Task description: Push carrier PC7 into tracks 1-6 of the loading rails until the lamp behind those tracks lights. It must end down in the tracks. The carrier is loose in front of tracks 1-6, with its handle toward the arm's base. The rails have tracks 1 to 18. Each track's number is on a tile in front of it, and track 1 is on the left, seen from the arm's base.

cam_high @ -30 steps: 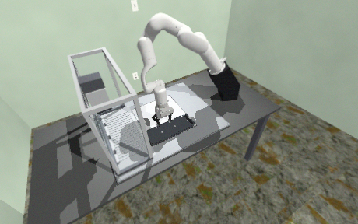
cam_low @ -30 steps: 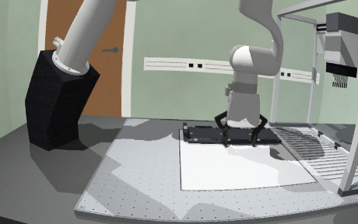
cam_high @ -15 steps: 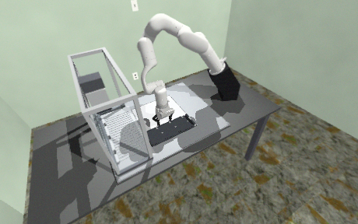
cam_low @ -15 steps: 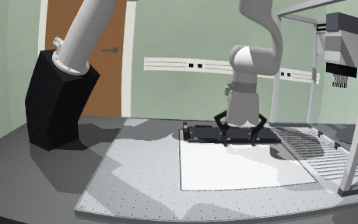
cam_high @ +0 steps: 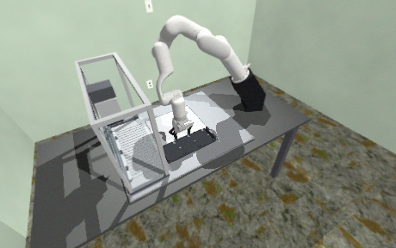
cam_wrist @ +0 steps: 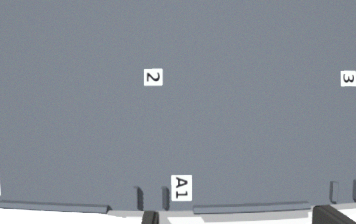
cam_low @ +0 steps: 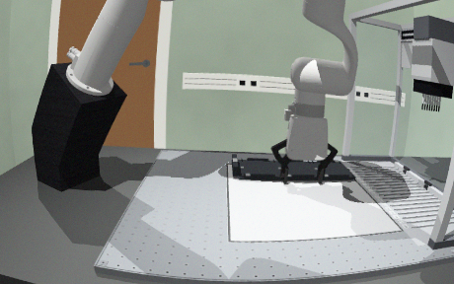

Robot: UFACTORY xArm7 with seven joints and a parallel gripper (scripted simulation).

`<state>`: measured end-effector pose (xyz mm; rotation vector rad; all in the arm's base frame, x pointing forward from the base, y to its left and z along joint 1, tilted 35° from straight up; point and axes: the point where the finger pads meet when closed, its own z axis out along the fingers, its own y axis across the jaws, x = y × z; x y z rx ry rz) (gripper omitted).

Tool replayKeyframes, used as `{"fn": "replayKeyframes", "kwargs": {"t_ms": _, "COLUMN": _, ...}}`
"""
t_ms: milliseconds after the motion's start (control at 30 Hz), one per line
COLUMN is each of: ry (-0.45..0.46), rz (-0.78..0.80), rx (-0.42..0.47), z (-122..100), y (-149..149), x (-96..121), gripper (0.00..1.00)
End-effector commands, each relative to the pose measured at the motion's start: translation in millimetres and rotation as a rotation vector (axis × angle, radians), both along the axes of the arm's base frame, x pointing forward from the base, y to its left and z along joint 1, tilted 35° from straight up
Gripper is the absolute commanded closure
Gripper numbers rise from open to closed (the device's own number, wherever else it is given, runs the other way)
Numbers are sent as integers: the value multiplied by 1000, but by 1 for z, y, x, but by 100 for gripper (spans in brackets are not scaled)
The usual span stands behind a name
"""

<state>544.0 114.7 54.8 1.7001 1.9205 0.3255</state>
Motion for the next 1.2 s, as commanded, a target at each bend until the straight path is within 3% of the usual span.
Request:
{"fn": "replayKeyframes", "kwargs": {"t_ms": 0, "ry": -2, "rz": 3, "rx": 1, "z": 1, "y": 4, "x": 0, "gripper": 0}}
{"fn": "replayKeyframes", "kwargs": {"t_ms": 1167, "ry": -2, "rz": 3, "rx": 1, "z": 2, "y": -2, "x": 1, "gripper": 0}}
